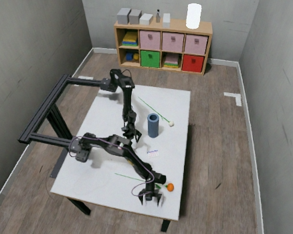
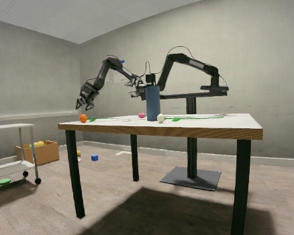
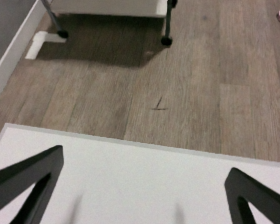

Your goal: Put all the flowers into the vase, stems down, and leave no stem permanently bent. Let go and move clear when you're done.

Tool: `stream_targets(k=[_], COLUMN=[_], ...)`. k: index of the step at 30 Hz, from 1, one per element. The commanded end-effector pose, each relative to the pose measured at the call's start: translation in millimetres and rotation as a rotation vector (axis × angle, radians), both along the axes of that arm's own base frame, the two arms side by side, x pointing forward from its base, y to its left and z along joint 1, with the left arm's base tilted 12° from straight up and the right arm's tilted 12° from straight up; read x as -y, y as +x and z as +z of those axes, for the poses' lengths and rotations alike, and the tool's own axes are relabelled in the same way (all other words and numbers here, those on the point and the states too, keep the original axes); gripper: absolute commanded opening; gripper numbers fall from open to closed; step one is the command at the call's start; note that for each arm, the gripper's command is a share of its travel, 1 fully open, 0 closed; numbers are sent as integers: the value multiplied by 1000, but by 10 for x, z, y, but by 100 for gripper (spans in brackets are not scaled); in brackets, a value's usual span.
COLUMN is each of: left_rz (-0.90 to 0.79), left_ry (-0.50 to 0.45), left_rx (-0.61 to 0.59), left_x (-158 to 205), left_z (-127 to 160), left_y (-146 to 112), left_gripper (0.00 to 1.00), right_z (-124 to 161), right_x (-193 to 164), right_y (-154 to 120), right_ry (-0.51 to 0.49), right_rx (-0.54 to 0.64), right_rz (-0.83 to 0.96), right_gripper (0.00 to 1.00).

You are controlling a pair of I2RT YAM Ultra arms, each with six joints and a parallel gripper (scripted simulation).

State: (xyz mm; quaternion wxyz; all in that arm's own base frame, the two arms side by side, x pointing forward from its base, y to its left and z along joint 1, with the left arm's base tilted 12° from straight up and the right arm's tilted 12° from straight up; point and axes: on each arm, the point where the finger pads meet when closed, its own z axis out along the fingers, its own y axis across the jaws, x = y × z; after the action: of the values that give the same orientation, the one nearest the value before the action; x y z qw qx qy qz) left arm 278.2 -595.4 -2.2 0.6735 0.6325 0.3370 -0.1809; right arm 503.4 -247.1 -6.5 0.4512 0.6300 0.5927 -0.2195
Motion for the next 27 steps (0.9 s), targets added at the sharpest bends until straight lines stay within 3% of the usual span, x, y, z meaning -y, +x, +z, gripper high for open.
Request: stream_targets(k=[1, 17, 18, 24, 27], left_rz=[-8, -8, 20, -6, -5], left_ry=[-28, -28, 62, 2, -4], left_rx=[15, 15, -32, 2, 5], left_x=[50, 50, -135, 22, 22], left_z=[154, 154, -316, 22, 56], left_y=[-25, -25, 38, -43, -30], left_gripper=[100, 100, 100, 100, 100], right_z=[82, 82, -258, 168, 162], right_x=[-2, -2, 19, 29, 31], right_y=[37, 37, -169, 32, 41], right_ry=[-6, -6, 23, -12, -13], right_rx=[19, 19, -64, 34, 35], right_rz=[1, 1, -9, -9, -9], right_gripper=[100, 100, 100, 100, 100])
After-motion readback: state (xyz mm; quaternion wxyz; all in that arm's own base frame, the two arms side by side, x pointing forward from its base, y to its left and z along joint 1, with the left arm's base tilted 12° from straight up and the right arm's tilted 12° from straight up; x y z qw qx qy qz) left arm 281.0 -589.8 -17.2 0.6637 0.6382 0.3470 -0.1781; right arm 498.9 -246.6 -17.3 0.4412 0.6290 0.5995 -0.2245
